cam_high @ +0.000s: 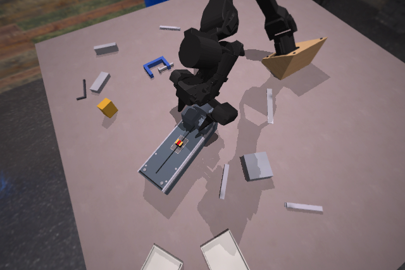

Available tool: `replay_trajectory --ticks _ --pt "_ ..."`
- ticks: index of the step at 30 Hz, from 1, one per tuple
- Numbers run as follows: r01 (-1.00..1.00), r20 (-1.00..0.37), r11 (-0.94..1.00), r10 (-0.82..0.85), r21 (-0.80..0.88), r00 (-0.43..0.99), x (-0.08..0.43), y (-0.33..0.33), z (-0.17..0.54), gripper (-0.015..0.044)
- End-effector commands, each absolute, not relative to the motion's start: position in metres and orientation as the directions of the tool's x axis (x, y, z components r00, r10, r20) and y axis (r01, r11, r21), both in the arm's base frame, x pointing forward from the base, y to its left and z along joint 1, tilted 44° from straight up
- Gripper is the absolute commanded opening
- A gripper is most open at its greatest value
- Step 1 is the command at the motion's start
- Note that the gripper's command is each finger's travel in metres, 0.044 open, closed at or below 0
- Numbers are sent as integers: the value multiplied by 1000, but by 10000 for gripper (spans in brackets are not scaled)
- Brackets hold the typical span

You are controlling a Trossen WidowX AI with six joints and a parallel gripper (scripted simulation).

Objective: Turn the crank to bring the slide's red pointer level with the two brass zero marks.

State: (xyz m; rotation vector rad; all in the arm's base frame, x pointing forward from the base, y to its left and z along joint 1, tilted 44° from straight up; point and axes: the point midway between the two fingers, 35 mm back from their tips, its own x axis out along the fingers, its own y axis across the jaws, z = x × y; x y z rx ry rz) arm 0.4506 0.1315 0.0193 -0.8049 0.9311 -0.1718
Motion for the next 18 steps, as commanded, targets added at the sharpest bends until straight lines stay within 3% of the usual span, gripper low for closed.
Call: replay_trajectory --ticks 1,16,18 --pt "-197 -648 702 -461 -684 606 451 131 19 414" --pt "-197 -648 702 -461 -684 606 451 131 19 20" --pt "-197 -648 702 -461 -684 606 451 131 19 0"
